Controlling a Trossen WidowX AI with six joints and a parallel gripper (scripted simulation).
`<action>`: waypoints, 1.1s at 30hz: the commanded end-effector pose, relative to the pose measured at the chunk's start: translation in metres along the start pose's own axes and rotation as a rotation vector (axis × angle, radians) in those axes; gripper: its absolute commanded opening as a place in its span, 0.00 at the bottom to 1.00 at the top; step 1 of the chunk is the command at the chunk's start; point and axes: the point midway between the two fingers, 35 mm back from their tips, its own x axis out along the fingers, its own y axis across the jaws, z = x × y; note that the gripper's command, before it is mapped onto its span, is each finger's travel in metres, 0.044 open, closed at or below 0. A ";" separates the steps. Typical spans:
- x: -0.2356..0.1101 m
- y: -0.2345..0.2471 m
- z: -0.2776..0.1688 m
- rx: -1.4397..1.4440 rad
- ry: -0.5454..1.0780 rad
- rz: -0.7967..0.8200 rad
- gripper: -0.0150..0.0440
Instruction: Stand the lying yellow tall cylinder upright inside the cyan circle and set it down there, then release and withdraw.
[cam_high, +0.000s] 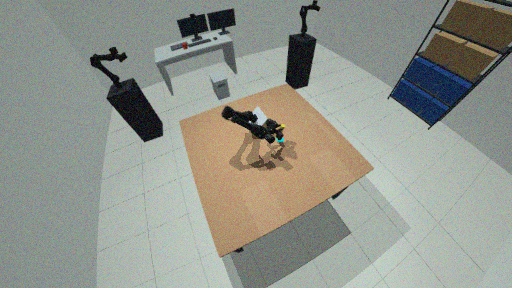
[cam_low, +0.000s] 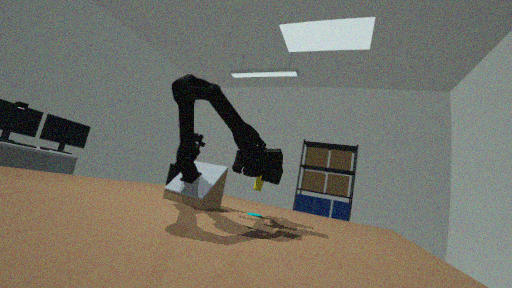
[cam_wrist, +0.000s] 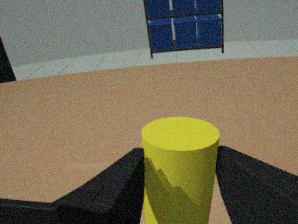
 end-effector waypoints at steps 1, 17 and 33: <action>-0.002 0.001 0.000 -0.015 -0.036 -0.013 0.43; -0.011 0.000 0.002 -0.066 -0.139 -0.074 0.43; -0.016 0.000 0.003 -0.089 -0.179 -0.101 0.43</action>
